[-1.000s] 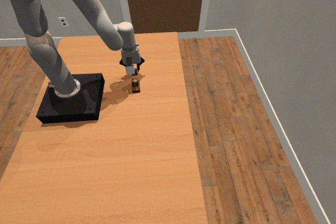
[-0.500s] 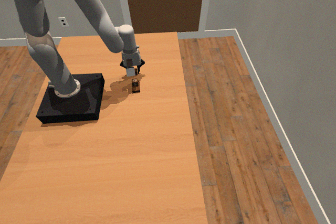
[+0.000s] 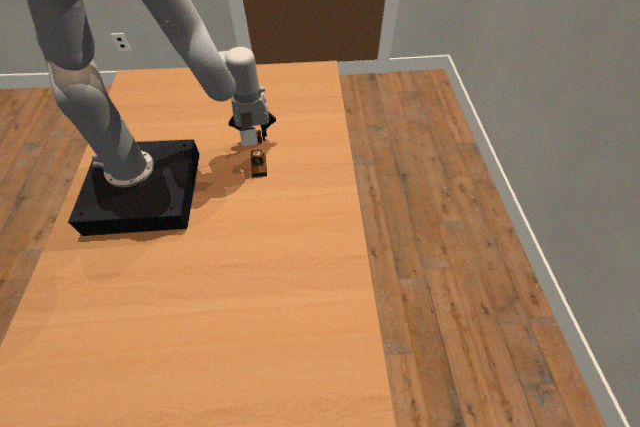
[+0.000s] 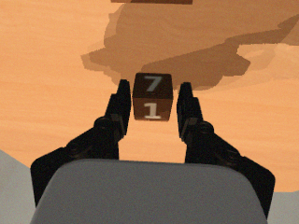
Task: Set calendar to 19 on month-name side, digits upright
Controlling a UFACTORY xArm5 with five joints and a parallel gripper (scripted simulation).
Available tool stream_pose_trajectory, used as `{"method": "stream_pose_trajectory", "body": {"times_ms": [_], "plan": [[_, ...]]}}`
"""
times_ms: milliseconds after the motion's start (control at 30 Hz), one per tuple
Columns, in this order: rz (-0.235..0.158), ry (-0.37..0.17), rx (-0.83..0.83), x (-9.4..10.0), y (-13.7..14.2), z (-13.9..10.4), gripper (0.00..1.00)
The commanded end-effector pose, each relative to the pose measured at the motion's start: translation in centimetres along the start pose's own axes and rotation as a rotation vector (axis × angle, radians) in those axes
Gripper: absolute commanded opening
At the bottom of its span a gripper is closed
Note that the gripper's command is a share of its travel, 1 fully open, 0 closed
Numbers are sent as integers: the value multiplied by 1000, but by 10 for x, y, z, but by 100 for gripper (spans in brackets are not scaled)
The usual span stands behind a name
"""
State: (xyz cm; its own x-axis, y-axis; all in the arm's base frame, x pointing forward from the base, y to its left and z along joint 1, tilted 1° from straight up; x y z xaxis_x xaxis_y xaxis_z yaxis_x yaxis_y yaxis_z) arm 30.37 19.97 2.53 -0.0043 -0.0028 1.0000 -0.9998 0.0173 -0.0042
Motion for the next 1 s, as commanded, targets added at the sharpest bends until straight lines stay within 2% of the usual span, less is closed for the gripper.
{"method": "stream_pose_trajectory", "body": {"times_ms": [0,567,600,967], "plan": [[2,-2,0,1,-1,-1,49],[2,-2,0,1,-1,-1,49],[2,-2,0,1,-1,-1,29],[2,-2,0,1,-1,-1,29]]}}
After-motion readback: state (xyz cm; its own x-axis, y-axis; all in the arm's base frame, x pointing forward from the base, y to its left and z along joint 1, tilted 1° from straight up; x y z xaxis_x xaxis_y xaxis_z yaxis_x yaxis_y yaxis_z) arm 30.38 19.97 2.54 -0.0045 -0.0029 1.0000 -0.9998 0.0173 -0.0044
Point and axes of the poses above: the point where the finger pads meet when closed, its own x axis back along the fingers, its own y axis across the jaws, z = x × y, the point moved 6 cm from there along x, back along the fingers, and after that the axes turned 14 degrees about -x, right-handed, at the moved point
